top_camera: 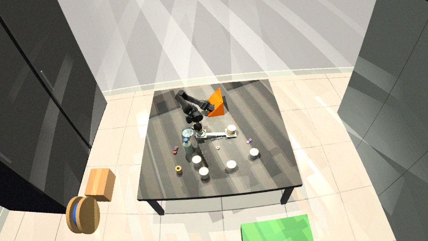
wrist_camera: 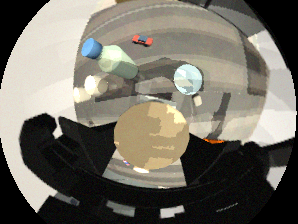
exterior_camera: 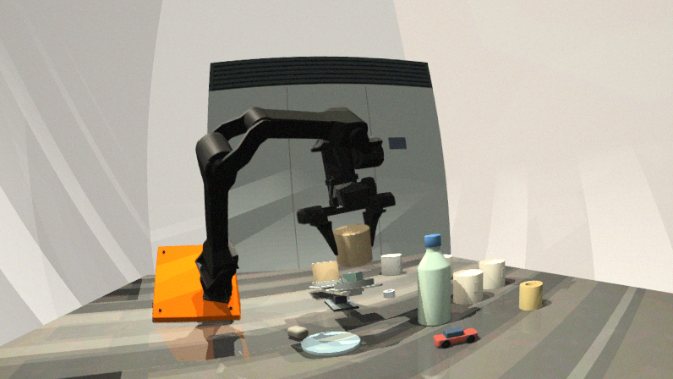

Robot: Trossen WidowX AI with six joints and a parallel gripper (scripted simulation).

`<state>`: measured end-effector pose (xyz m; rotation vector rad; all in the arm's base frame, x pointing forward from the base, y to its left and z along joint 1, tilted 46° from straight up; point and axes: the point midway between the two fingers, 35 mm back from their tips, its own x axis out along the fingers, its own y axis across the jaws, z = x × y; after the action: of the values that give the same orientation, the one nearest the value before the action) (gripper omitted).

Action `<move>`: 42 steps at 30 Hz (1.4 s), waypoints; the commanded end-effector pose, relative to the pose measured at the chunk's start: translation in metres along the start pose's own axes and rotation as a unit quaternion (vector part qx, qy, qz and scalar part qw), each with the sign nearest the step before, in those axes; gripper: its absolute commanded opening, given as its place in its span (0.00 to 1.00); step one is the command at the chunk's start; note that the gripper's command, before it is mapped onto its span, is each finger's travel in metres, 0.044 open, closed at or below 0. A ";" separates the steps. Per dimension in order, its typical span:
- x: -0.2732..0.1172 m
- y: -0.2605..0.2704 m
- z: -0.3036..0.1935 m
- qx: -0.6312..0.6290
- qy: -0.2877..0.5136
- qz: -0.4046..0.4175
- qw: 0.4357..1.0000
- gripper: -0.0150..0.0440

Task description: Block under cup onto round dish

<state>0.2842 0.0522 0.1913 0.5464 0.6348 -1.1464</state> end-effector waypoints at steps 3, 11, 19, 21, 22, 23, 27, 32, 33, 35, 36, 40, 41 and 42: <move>-0.011 0.001 0.000 0.003 0.005 0.010 1.000 0.25; -0.021 0.000 0.000 0.001 0.006 0.015 1.000 0.25; -0.020 -0.002 0.001 -0.005 0.003 0.011 1.000 0.25; -0.020 -0.002 0.001 -0.005 0.003 0.011 1.000 0.25; -0.020 -0.002 0.001 -0.005 0.003 0.011 1.000 0.25; -0.020 -0.002 0.001 -0.005 0.003 0.011 1.000 0.25; -0.020 -0.002 0.001 -0.005 0.003 0.011 1.000 0.25; -0.020 -0.002 0.001 -0.005 0.003 0.011 1.000 0.25; -0.020 -0.002 0.001 -0.005 0.003 0.011 1.000 0.25; -0.020 -0.002 0.001 -0.005 0.003 0.011 1.000 0.25; -0.020 -0.002 0.001 -0.005 0.003 0.011 1.000 0.25; -0.020 -0.002 0.001 -0.005 0.003 0.011 1.000 0.25; -0.020 -0.002 0.001 -0.005 0.003 0.011 1.000 0.25; -0.020 -0.002 0.001 -0.005 0.003 0.011 1.000 0.25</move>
<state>0.2766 0.0642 0.2062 0.5480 0.6361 -1.1221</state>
